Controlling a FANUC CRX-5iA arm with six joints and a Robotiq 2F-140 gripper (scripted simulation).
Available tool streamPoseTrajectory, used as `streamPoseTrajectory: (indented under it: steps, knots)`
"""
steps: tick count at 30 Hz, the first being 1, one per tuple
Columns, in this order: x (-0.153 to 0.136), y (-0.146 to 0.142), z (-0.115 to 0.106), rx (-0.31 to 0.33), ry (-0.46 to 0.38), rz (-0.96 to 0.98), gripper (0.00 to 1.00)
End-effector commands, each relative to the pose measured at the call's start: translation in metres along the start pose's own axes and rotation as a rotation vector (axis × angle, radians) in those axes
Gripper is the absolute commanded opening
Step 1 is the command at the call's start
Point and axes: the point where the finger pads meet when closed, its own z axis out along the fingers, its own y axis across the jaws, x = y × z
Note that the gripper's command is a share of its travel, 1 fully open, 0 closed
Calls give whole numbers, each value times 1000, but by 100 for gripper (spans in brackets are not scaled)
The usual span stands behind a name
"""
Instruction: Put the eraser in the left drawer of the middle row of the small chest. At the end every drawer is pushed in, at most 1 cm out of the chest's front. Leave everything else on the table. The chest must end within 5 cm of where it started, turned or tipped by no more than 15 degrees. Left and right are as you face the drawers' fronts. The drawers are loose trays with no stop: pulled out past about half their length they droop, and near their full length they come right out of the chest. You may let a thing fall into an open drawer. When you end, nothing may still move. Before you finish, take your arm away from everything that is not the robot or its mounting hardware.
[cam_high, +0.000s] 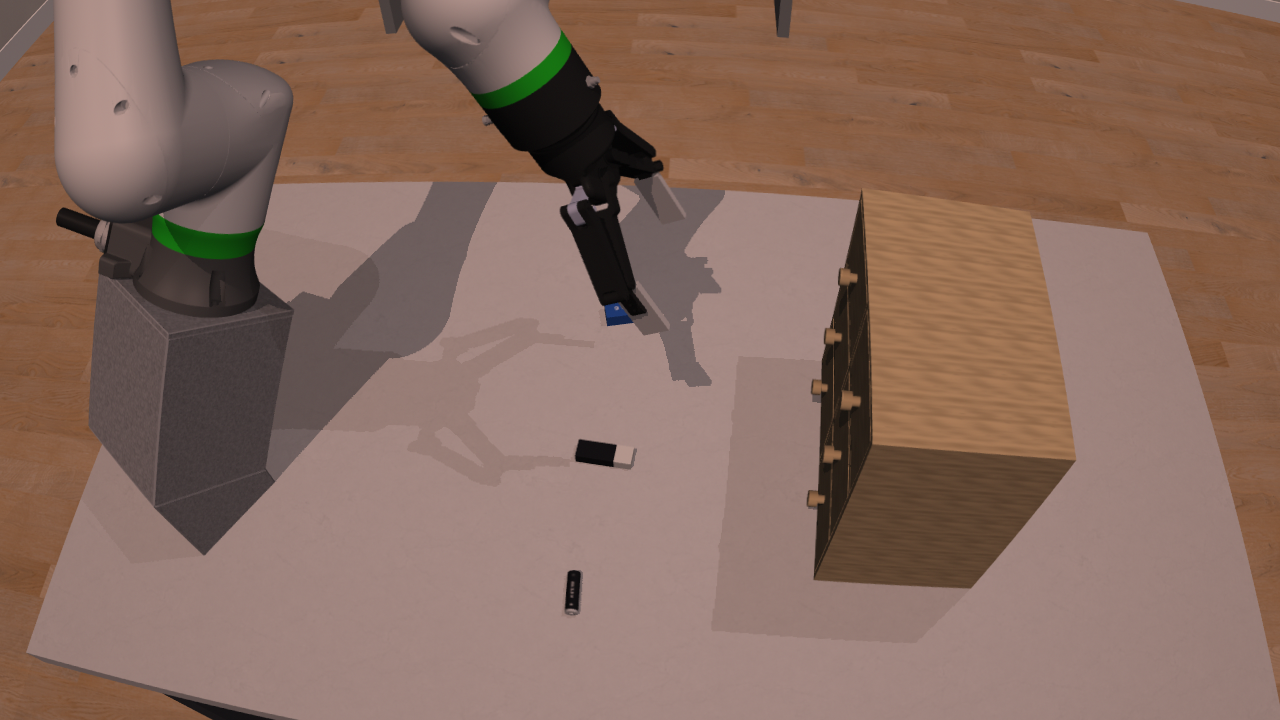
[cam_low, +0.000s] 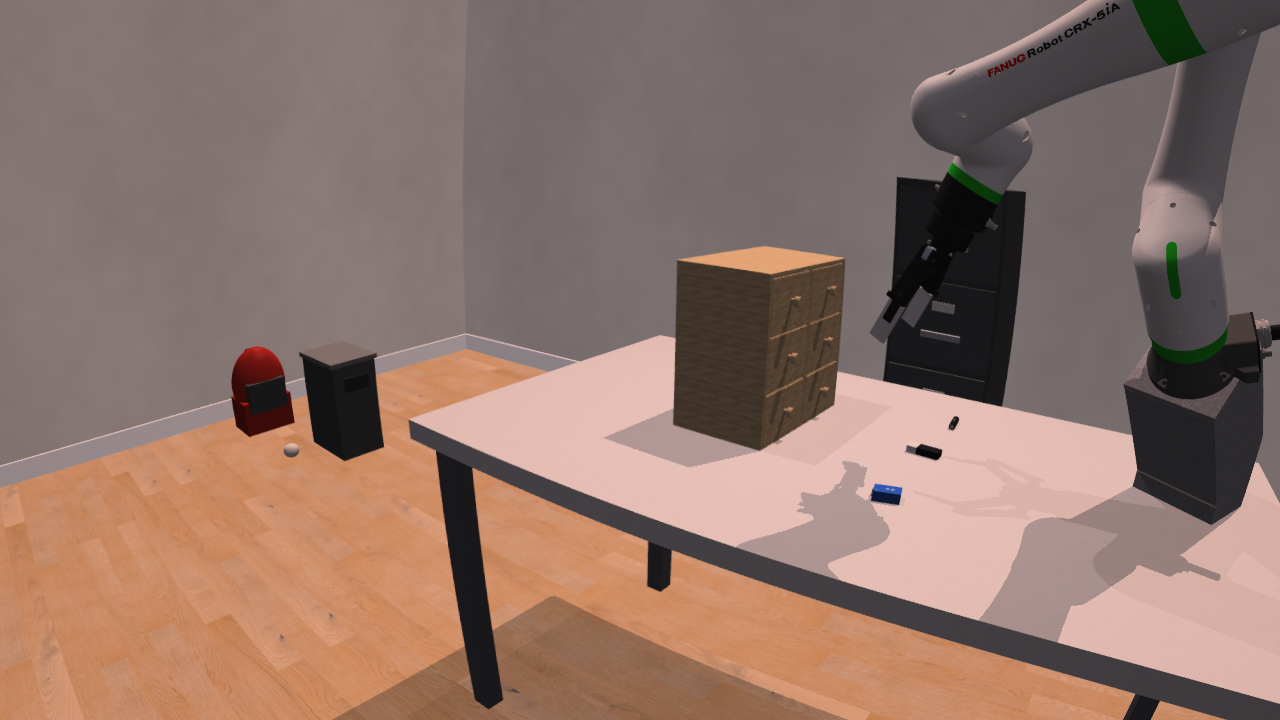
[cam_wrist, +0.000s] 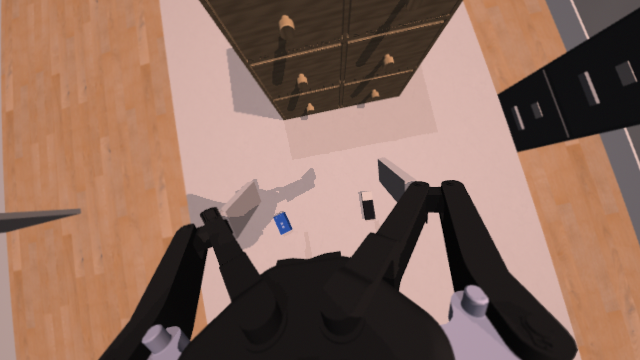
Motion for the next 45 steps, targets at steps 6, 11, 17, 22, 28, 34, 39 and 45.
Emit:
streamPoseTrajectory:
  steps: [6,11,17,22,28,34,39,45]
  knots:
    - [12,-3,36,2,271,-8,100]
    - [13,-3,42,2,312,-8,100]
    - [17,-3,52,2,390,-8,100]
    - [19,-3,60,4,447,-8,100]
    - [22,-3,64,3,489,-8,100]
    - [24,-3,71,3,539,-8,100]
    - [25,-4,75,6,566,-7,100]
    - [26,-3,76,4,580,-8,100]
